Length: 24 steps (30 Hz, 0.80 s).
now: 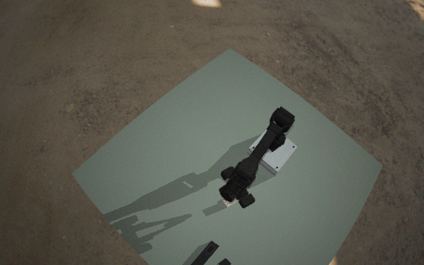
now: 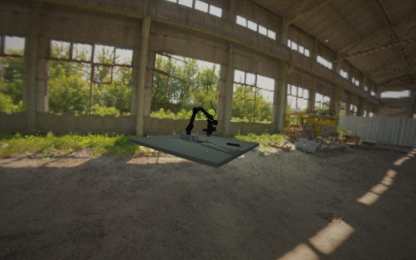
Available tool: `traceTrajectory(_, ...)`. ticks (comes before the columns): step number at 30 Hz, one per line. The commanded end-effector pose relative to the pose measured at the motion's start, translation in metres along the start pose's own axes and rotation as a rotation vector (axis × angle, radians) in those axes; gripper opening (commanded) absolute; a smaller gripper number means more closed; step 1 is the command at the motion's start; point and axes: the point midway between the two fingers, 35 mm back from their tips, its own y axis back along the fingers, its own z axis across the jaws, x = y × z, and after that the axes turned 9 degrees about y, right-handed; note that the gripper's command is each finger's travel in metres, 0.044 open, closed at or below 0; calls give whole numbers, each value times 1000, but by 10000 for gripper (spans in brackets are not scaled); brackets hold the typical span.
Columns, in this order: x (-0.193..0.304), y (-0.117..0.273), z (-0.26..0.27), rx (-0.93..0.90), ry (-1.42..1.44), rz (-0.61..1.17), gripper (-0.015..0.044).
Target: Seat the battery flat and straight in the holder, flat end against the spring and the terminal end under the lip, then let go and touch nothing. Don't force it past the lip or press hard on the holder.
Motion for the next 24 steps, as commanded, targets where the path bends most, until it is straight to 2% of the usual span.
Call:
traceTrajectory(1, -2, -1, 8, -2, 46, 10, 88)
traceTrajectory(19, 7, -39, 7, -27, 37, 260, 88)
traceTrajectory(24, 7, -41, 7, -28, 37, 275, 88)
